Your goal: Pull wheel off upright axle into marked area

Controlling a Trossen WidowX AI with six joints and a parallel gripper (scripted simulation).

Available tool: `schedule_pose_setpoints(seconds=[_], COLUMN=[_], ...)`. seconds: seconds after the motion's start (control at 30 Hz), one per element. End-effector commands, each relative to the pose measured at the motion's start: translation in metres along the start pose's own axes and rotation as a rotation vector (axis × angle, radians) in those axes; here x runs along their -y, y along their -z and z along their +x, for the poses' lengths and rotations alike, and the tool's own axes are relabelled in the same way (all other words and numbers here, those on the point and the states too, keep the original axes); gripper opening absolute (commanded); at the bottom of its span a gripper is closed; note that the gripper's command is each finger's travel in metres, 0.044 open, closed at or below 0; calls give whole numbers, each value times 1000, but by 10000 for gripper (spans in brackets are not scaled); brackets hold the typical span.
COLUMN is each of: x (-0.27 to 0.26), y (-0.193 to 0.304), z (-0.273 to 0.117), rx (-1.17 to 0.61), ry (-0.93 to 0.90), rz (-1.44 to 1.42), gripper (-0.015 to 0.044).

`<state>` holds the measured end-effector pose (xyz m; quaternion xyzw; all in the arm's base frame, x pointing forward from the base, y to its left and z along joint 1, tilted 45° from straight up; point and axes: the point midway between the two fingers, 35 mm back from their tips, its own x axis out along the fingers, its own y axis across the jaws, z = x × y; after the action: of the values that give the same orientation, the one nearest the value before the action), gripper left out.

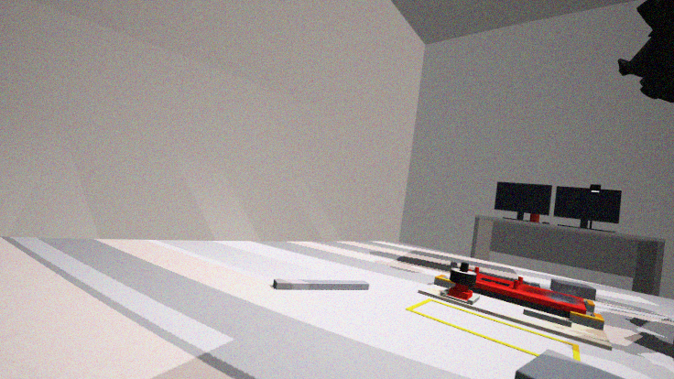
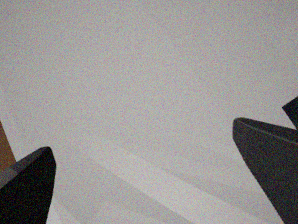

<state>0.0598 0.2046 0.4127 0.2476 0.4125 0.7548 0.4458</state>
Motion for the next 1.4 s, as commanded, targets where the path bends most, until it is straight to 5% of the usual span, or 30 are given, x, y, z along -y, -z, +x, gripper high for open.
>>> schedule_pose_setpoints(seconds=[0.0,0.1,0.7,1.37], x=[0,2,69,236], y=[-1,-9,-127,-202], z=[0,-2,-30,-102], rx=[3,45,486,959], ry=[-1,-16,-43,334], rz=[-3,-33,119,391], gripper=[374,300,300,300])
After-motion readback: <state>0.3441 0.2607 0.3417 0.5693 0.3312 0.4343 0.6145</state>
